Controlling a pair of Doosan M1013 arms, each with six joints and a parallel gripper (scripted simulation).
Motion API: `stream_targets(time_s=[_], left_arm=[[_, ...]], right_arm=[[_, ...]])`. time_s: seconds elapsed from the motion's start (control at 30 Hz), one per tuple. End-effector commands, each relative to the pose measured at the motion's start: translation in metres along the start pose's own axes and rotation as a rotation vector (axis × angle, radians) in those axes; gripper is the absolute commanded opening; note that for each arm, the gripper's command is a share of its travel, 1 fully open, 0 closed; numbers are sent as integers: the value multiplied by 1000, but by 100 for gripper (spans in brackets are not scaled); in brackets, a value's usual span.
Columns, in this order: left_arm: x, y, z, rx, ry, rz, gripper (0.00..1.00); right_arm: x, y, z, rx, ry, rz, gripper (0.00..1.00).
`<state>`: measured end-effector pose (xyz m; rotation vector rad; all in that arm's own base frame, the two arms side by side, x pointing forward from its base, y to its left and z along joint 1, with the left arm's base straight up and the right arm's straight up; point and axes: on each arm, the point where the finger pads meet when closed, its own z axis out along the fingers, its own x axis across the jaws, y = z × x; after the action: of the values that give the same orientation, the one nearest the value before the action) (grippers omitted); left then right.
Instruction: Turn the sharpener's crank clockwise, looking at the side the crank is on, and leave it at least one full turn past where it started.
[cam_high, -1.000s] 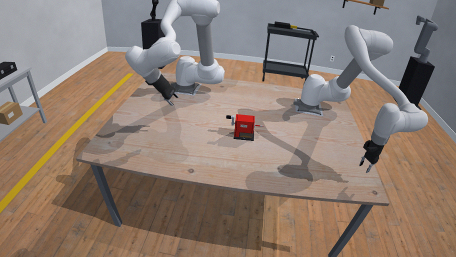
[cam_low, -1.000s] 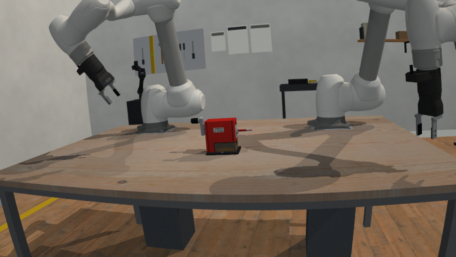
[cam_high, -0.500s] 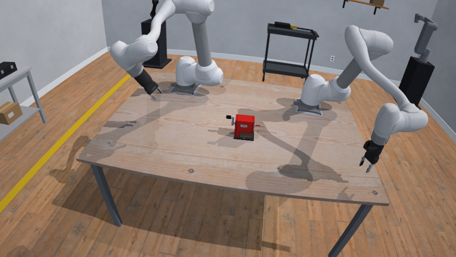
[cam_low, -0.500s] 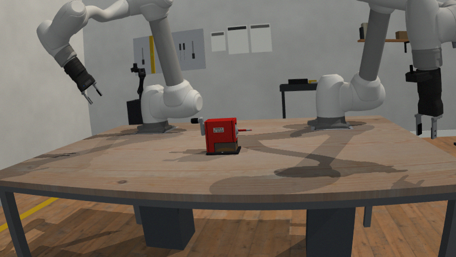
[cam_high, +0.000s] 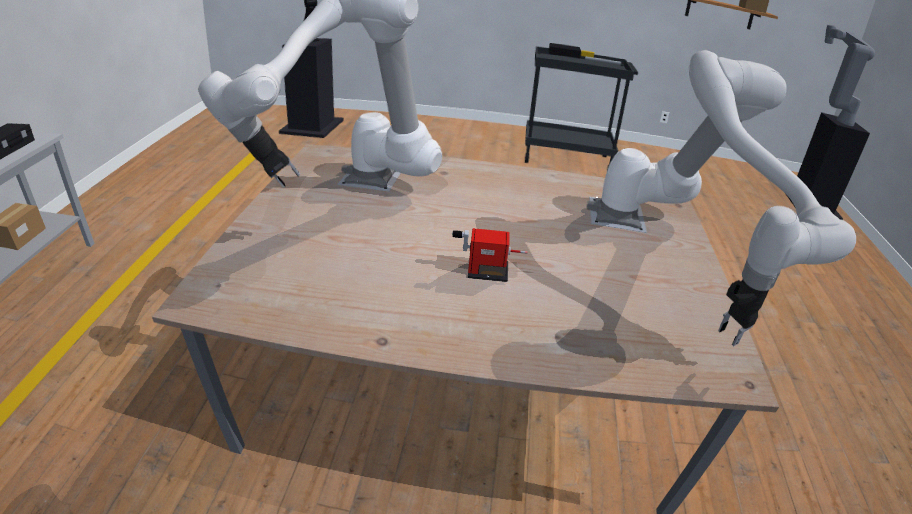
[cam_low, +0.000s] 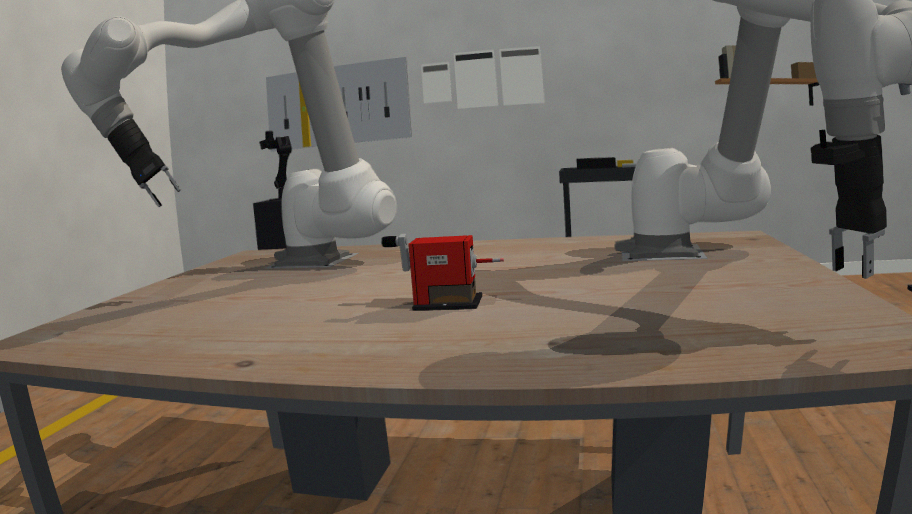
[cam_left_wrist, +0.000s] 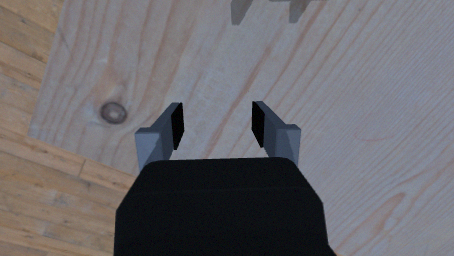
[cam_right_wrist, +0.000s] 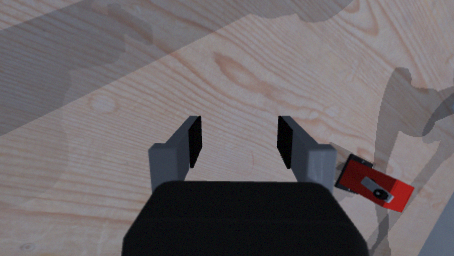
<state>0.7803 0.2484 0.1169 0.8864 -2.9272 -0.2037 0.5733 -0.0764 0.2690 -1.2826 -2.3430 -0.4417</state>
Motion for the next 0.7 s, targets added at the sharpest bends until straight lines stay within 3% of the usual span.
stream_targets(time_s=[0.0, 0.67], left_arm=[[-1, 0, -2, 0, -3, 0, 100], [-1, 0, -2, 0, -3, 0, 100]], right_arm=[[-10, -29, -9, -9, -11, 81, 100], [-42, -167, -44, -65, -46, 482, 100]])
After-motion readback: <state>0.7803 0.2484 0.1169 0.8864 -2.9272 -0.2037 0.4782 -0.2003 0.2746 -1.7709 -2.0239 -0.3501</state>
